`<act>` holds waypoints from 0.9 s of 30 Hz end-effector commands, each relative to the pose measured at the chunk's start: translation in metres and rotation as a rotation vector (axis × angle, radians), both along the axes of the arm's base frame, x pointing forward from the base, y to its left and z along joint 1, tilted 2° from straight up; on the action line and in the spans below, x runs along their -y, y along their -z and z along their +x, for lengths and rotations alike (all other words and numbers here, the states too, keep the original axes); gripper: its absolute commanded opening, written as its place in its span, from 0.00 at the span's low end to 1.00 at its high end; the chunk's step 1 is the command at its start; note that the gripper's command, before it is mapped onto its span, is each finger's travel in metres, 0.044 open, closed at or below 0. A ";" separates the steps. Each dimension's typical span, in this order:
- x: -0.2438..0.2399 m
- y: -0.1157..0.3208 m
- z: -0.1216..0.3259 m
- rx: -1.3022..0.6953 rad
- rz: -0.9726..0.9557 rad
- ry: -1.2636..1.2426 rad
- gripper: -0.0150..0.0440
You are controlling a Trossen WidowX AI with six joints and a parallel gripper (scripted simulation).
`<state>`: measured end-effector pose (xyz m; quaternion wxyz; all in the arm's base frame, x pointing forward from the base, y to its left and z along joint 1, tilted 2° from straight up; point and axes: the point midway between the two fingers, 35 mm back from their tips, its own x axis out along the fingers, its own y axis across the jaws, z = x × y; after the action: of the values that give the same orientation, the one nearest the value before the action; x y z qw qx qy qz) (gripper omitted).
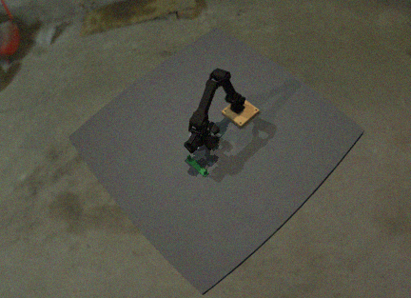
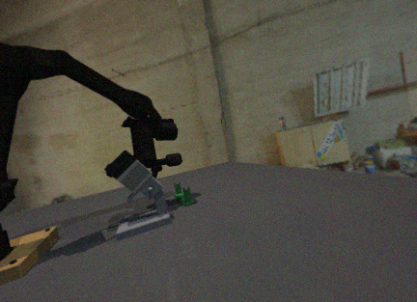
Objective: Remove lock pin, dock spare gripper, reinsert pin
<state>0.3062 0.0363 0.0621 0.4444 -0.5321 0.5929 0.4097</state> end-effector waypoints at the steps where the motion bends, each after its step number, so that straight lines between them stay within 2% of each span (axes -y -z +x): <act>1: 0.003 0.000 0.000 0.001 -0.003 -0.003 0.25; 3: 0.003 0.000 0.000 0.001 -0.003 -0.003 0.25; 11: 0.001 0.000 0.000 -0.001 0.000 0.001 0.59; 27: -0.013 -0.019 0.000 -0.006 -0.002 -0.003 0.59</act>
<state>0.3063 0.0452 0.0760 0.4407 -0.5330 0.5938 0.4111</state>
